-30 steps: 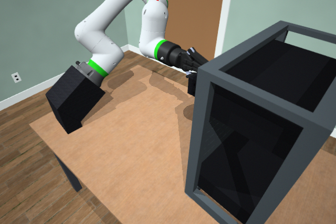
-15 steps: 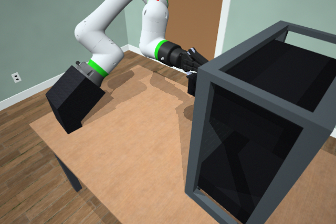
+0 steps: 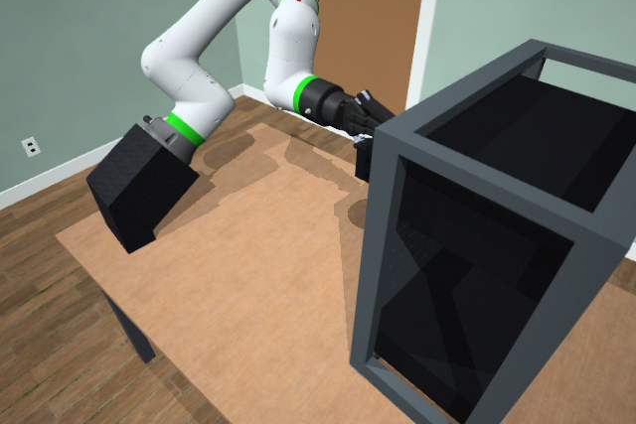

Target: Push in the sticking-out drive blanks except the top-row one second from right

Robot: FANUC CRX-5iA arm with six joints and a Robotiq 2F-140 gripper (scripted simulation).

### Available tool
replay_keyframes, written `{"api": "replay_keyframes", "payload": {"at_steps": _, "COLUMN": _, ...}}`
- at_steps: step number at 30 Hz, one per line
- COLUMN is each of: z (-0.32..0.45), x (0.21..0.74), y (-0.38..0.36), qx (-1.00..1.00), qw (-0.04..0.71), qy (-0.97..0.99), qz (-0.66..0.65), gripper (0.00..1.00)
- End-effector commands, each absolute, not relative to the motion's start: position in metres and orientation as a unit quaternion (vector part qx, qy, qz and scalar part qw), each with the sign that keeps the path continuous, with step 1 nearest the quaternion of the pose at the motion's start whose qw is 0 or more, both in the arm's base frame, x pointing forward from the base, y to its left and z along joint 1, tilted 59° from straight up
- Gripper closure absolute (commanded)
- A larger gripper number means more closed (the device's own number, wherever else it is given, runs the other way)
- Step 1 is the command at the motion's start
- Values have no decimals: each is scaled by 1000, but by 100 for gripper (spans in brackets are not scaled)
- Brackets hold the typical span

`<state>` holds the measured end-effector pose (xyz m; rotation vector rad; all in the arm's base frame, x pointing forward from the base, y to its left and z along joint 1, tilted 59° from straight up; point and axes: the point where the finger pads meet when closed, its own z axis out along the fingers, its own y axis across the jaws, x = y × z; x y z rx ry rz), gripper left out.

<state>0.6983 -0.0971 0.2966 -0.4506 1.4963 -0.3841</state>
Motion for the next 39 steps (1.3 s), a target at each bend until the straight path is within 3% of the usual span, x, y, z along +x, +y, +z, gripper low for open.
{"api": "replay_keyframes", "payload": {"at_steps": 1, "z": 296, "x": 699, "y": -97, "qx": -201, "qw": 693, "qy": 670, "qz": -172, "gripper": 100}}
{"api": "replay_keyframes", "payload": {"at_steps": 31, "z": 296, "x": 698, "y": -97, "qx": -201, "qw": 693, "qy": 670, "qz": -172, "gripper": 100}}
{"api": "replay_keyframes", "payload": {"at_steps": 39, "z": 296, "x": 666, "y": -99, "qx": -201, "qw": 693, "qy": 670, "qz": -172, "gripper": 100}}
